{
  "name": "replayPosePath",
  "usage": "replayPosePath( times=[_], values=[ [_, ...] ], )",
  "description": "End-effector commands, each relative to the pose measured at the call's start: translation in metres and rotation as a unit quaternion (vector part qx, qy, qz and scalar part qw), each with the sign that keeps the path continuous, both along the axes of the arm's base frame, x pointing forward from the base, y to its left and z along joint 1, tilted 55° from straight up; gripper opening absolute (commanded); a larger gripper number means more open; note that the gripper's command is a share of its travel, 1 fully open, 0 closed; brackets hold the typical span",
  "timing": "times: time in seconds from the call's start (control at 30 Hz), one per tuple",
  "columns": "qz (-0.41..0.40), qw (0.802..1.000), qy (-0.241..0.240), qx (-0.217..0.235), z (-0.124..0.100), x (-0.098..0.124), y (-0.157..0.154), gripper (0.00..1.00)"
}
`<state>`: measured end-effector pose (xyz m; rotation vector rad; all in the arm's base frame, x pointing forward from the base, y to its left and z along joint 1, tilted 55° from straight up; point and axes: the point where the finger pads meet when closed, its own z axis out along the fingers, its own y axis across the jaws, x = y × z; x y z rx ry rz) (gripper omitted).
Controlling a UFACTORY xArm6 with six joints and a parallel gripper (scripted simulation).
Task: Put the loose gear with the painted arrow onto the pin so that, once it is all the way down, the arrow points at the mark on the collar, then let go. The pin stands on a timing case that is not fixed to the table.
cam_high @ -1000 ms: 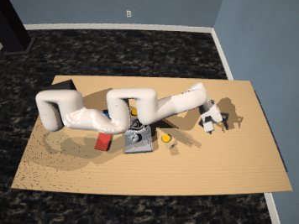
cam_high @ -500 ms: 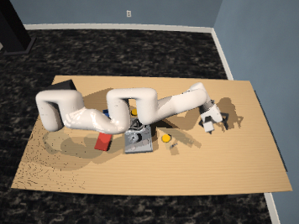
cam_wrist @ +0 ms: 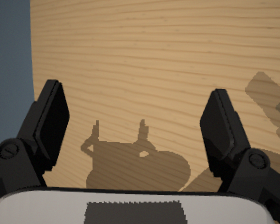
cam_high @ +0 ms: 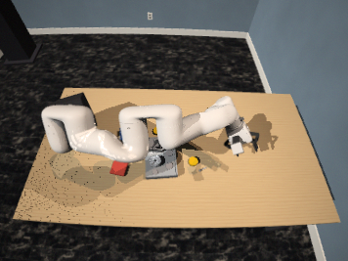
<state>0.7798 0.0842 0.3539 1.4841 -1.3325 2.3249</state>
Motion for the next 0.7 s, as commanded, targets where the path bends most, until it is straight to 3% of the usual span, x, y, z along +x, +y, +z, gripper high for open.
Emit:
replayPosePath(
  times=[0.0, 0.07, 0.2, 0.3, 0.37, 0.47, 0.57, 0.63, 0.67],
  values=[
    [0.010, 1.000, 0.012, 0.001, -0.003, -0.011, -0.002, 1.00],
    [0.008, 0.999, 0.043, 0.004, -0.015, -0.031, -0.012, 1.00],
    [0.007, 0.998, 0.060, 0.006, -0.022, -0.043, -0.017, 1.00],
    [0.003, 0.995, 0.102, 0.011, -0.039, -0.072, -0.030, 1.00],
    [0.003, 0.995, 0.102, 0.011, -0.039, -0.072, -0.030, 1.00],
    [-0.001, 0.988, 0.152, 0.016, -0.060, -0.106, -0.046, 1.00],
    [-0.001, 0.988, 0.152, 0.016, -0.060, -0.106, -0.046, 1.00],
    [-0.004, 0.978, 0.209, 0.022, -0.084, -0.145, -0.064, 1.00],
    [-0.004, 0.978, 0.209, 0.022, -0.084, -0.145, -0.064, 1.00]
  ],
)
